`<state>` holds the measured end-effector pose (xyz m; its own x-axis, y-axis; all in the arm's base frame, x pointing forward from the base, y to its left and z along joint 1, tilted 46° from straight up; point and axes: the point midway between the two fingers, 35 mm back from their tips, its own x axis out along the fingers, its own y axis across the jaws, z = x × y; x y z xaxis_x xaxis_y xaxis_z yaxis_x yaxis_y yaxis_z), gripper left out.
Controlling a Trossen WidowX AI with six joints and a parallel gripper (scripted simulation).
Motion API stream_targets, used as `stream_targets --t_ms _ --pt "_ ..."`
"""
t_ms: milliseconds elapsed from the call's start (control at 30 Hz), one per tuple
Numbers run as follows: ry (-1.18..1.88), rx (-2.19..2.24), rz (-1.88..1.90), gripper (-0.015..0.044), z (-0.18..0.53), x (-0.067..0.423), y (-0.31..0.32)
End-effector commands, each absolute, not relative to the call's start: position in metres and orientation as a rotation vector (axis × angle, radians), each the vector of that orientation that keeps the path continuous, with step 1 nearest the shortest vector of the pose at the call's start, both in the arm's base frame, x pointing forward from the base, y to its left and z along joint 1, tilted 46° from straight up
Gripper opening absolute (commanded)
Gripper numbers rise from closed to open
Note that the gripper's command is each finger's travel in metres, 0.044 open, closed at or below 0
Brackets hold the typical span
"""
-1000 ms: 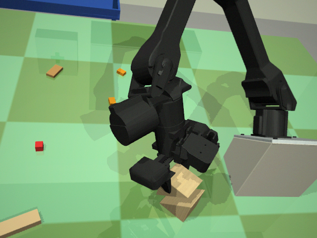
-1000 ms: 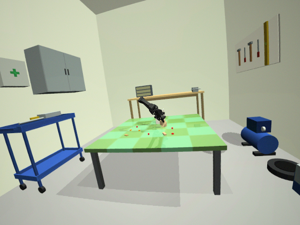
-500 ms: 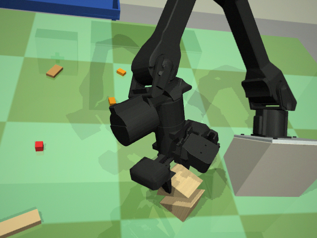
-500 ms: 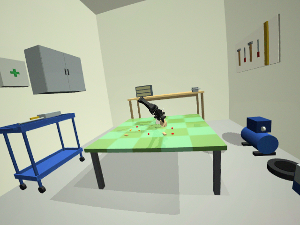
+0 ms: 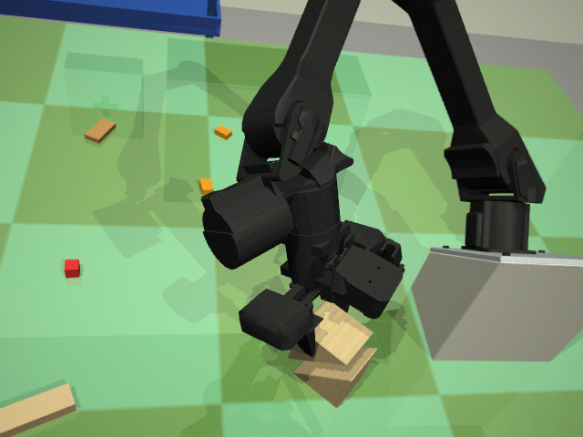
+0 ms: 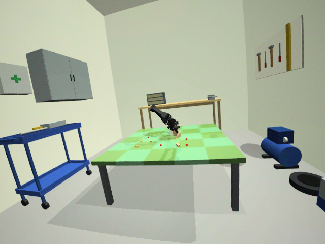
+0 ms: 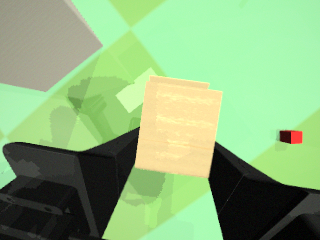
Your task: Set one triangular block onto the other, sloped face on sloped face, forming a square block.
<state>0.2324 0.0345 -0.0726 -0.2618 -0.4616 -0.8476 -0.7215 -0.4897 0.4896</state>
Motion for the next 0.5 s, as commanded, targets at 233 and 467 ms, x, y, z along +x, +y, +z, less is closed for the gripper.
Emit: stream_targets --t_ms 233,467 --pt "1.462 -1.768 1.840 0.0000 -0.0785 0.2287 0.0298" --pt "1.462 -1.768 1.839 0.0000 -0.0822 0.2272 0.0274"
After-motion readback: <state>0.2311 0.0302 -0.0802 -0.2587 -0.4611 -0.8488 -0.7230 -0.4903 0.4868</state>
